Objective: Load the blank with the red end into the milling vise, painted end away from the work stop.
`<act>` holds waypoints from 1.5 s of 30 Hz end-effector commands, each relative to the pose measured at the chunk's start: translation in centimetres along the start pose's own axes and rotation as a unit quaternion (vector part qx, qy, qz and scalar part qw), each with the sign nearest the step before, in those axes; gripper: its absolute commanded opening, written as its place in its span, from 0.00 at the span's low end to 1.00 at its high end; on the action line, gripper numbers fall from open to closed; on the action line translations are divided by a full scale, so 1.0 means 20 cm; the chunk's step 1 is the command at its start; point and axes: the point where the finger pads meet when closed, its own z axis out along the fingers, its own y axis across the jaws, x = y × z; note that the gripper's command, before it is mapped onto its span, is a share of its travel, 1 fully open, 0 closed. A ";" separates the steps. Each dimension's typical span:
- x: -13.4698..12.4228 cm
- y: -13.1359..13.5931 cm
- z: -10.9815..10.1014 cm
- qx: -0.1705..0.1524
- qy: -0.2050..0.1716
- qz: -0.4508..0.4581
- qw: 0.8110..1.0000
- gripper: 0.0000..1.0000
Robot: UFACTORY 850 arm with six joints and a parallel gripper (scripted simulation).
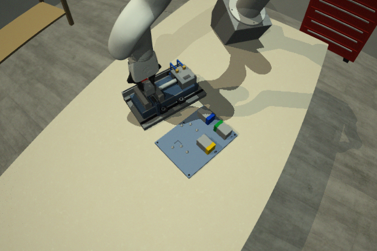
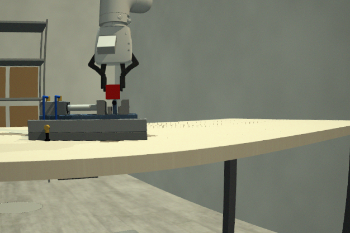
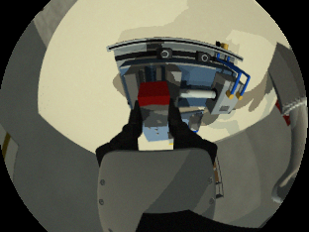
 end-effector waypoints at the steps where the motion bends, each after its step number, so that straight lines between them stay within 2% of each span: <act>1: 0.00 0.00 0.00 0.001 0.000 0.000 1.000 0.00; 45: 0.00 -0.01 0.02 0.001 0.000 0.000 1.000 0.00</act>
